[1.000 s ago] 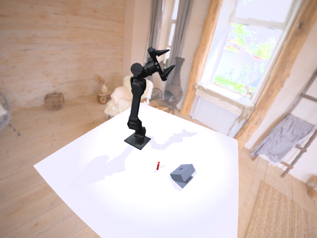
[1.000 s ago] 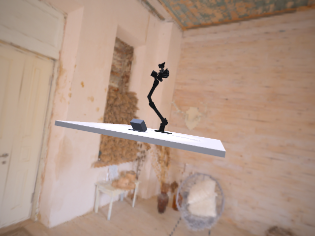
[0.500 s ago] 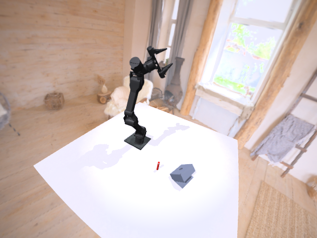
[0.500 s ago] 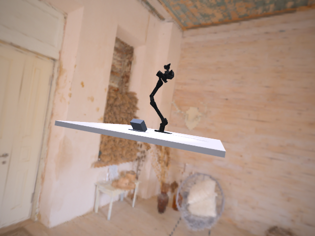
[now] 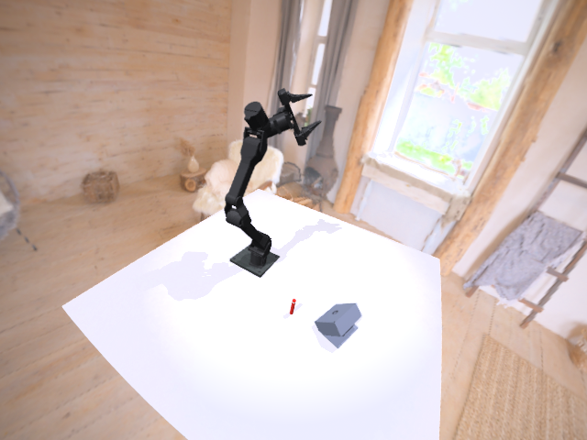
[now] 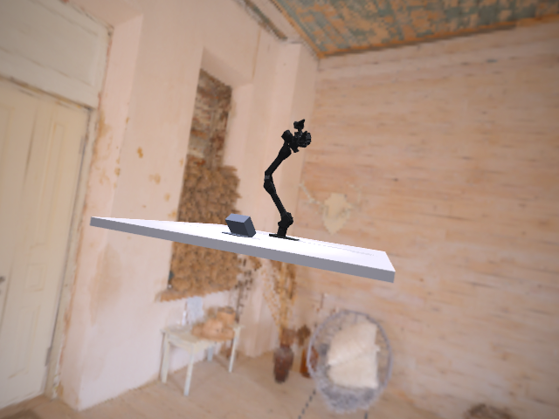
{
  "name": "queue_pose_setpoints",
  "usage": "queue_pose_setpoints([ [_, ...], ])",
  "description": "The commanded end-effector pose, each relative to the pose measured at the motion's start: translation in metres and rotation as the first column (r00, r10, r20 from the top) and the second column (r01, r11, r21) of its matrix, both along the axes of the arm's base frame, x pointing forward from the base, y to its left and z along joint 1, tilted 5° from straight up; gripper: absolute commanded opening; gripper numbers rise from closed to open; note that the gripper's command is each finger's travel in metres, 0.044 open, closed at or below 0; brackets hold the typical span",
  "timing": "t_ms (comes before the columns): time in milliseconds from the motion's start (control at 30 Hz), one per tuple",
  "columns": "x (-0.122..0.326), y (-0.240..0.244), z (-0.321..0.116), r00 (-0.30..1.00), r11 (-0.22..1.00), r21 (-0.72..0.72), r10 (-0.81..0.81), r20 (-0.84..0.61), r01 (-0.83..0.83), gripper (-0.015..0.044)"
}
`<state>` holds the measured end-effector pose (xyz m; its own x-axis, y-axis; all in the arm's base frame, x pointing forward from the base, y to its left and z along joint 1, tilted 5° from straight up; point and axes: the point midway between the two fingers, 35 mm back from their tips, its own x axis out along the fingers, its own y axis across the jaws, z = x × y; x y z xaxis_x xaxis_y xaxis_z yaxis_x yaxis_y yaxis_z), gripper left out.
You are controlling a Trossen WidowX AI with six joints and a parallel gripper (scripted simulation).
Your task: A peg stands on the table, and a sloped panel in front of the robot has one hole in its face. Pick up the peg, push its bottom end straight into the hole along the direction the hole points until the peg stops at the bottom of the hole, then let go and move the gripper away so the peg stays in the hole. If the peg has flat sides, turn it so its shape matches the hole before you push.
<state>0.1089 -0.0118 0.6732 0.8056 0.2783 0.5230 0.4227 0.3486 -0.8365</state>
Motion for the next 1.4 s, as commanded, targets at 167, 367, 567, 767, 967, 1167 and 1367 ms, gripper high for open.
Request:
queue_pose_setpoints([
  [167,0.011,0.031,-0.012,0.996,0.994,-0.075,-0.081,-0.03,0.078,0.044],
  [367,0.02,0.048,-0.019,0.994,0.991,-0.096,-0.096,-0.055,0.091,0.044],
  [567,0.033,0.066,-0.03,0.99,0.988,-0.115,-0.111,-0.092,0.1,0.044],
  [767,0.04,0.068,-0.035,0.984,0.985,-0.112,-0.144,-0.103,0.132,0.044],
  [967,0.052,0.076,-0.044,0.978,0.982,-0.119,-0.161,-0.133,0.145,0.044],
  [1167,0.069,0.086,-0.058,0.968,0.98,-0.124,-0.174,-0.181,0.153,0.044],
  [1367,0.089,0.094,-0.074,0.952,0.978,-0.129,-0.191,-0.241,0.163,0.044],
])
